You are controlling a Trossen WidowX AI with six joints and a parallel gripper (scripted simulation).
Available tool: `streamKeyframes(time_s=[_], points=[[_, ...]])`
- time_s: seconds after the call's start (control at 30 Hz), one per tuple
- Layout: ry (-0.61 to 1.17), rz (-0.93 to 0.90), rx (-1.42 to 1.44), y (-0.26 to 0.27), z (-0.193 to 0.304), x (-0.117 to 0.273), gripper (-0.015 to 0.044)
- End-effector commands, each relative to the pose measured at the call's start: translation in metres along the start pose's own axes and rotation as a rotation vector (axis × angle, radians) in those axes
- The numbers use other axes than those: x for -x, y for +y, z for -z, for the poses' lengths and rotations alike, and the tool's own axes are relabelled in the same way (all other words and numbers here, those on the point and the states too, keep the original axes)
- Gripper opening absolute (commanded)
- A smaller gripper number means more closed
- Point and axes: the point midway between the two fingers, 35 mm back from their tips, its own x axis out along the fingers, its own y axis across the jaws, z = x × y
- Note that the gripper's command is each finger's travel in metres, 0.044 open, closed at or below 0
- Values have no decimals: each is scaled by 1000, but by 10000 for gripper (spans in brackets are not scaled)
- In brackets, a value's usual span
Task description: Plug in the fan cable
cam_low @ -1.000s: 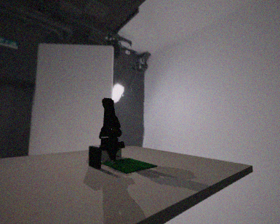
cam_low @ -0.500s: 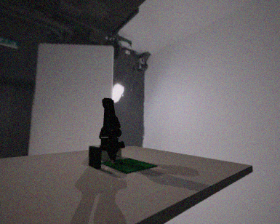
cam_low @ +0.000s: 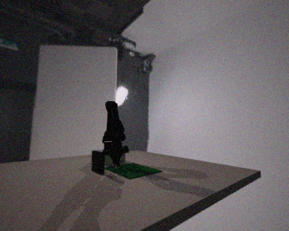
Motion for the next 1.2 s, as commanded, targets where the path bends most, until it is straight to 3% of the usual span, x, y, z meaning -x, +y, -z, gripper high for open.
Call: streamKeyframes(time_s=[0.0, 0.2, 0.3, 0.47, 0.83, 1.17], points=[[0, 0, 0, 0, 0, 0, 105], [0, 0, 0, 0, 0, 0, 260], [0, 0, 0, 0, 0, 3, 260], [9, -2, 0, 0, -1, 55, 260], [9, -2, 0, -1, -3, 55, 260], [2, -1, 0, -23, -104, 58, 260]])
